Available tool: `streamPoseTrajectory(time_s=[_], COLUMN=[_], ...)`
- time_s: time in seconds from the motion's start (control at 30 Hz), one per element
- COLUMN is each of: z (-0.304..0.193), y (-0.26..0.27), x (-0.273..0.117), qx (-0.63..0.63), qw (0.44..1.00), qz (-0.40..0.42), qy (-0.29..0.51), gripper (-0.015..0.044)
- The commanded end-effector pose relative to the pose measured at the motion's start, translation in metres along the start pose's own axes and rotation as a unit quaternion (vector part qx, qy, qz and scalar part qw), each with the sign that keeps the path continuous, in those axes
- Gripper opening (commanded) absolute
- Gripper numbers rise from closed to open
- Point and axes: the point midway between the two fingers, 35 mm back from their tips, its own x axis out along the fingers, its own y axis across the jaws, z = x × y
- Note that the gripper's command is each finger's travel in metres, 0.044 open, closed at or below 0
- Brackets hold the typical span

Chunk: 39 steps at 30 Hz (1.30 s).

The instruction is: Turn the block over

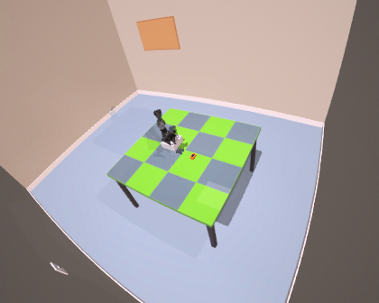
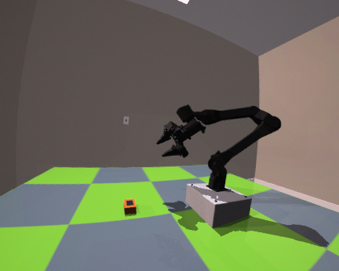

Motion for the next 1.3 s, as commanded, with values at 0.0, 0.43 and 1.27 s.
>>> streamPoseTrajectory(time_s=[0.0, 0.43, 1.27], z=[0.001, 0.047, 0.055], y=[0.0, 0.023, 0.13], x=[0.001, 0.064, 0.173], qx=[0.002, 0.107, 0.151], qw=[1.0, 0.972, 0.884], qz=[0.003, 0.172, 0.245], qy=[0.001, 0.123, 0.367], gripper=[0.0426, 0.044, 0.044])
